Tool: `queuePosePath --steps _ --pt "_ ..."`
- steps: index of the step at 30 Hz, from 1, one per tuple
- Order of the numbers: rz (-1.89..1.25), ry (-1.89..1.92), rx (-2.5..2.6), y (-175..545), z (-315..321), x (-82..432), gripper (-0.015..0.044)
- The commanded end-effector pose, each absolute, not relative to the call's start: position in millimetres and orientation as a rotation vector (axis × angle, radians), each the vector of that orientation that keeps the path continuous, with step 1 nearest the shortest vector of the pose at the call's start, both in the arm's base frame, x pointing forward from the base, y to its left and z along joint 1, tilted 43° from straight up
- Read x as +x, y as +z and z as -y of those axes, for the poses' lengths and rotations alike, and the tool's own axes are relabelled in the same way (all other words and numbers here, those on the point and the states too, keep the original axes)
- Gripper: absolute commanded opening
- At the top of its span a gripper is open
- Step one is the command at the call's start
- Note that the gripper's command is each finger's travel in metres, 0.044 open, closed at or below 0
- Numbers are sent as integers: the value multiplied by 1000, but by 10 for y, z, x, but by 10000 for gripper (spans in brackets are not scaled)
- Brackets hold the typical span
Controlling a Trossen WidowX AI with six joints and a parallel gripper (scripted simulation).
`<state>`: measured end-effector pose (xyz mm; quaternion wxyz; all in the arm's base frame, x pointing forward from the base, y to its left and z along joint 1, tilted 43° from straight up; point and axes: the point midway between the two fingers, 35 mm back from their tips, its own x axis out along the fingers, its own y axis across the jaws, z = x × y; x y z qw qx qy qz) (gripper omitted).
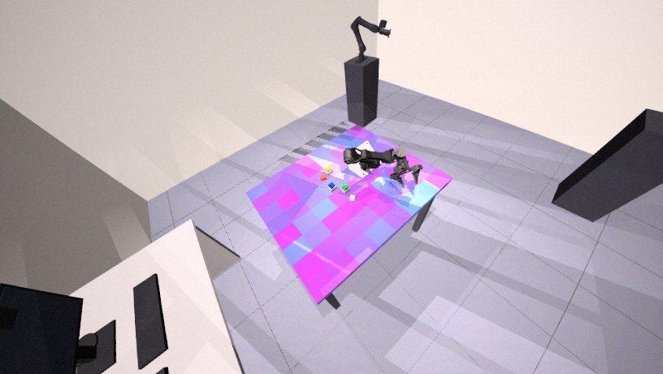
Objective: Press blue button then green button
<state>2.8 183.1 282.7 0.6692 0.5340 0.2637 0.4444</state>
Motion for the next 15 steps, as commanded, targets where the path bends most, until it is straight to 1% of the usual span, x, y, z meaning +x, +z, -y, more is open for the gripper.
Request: queuePosePath --steps 1,8,15 --pt "-586 1001 1198 2834 -1837 33 400" --pt "-303 941 933 3020 -2104 262 400" --pt "-126 812 591 3061 -2409 700 400"
